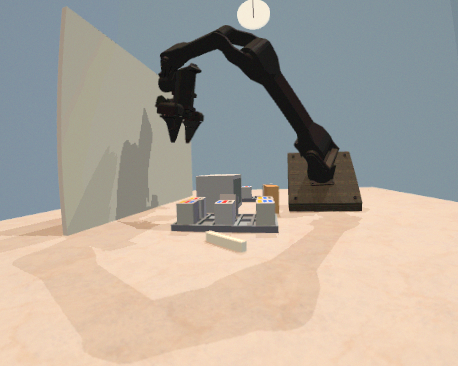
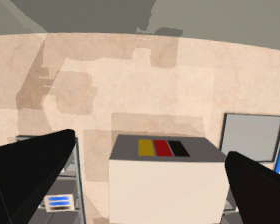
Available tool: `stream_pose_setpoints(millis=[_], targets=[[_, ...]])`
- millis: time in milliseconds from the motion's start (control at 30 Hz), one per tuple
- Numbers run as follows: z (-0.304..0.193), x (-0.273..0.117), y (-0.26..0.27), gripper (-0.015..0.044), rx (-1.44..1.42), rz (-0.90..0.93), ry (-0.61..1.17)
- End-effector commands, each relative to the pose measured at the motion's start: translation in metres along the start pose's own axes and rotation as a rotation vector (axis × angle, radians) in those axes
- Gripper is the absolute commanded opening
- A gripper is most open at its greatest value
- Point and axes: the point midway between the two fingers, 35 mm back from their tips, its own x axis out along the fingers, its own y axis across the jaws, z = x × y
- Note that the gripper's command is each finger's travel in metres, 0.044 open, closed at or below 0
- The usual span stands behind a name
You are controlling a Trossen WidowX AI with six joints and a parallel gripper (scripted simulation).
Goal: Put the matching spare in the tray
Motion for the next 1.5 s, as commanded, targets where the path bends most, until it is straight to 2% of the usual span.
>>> stream_pose_setpoints(millis=[0,733,800,967,1167,1300,1467], targets=[[-0.018,-0.004,-0.041,0.0440,-0.041,0.005,0.061],[-0.018,-0.003,-0.039,0.0440,-0.062,0.006,0.062],[-0.021,0.001,-0.018,0.0440,-0.234,0.018,0.067],[-0.045,0.017,0.057,0.0440,-0.881,0.077,0.073],[-0.075,0.028,0.108,0.0440,-1.387,0.139,0.059],[-0.096,0.034,0.134,0.0440,-1.680,0.182,0.039],[-0.099,0.035,0.137,0.0440,-1.717,0.187,0.036]])
